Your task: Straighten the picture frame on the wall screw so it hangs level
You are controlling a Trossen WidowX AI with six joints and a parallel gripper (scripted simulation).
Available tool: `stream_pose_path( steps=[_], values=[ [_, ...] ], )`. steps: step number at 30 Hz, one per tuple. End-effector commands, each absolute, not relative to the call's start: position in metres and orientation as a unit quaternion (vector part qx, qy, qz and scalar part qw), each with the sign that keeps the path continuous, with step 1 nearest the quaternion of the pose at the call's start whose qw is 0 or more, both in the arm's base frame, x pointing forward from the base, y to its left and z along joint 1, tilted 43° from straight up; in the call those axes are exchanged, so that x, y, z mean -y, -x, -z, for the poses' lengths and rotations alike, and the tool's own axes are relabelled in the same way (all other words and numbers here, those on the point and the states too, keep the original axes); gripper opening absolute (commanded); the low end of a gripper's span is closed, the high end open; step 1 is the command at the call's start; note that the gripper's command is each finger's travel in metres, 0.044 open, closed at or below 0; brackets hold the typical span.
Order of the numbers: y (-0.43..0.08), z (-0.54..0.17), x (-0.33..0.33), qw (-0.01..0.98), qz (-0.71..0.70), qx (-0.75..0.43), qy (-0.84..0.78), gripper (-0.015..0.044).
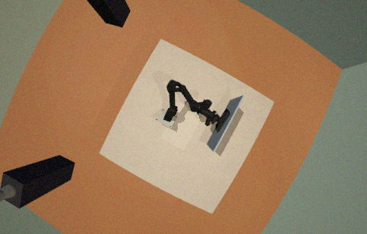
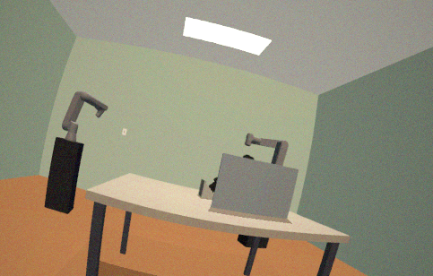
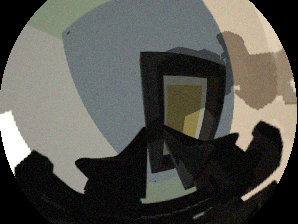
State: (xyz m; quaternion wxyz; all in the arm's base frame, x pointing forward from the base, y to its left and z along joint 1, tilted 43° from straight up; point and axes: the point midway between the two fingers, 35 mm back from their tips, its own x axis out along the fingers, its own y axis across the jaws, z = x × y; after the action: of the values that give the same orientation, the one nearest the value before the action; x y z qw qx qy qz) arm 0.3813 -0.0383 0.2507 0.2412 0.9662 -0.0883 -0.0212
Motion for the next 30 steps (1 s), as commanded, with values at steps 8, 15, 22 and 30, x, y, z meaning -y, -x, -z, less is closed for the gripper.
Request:
stream_pose_path(
  steps=[8,15,22,30],
  values=[
    [-0.3811,-0.2512,0.0393,0.241,0.021,0.088,-0.966,0.0000],
    [-0.3808,-0.2522,0.0413,0.241,0.021,0.088,-0.966,0.0000],
    [-0.3804,-0.2533,0.0434,0.241,0.021,0.088,-0.966,0.0000],
    [-0.3801,-0.2543,0.0452,0.241,0.021,0.088,-0.966,0.0000]
  ],
)
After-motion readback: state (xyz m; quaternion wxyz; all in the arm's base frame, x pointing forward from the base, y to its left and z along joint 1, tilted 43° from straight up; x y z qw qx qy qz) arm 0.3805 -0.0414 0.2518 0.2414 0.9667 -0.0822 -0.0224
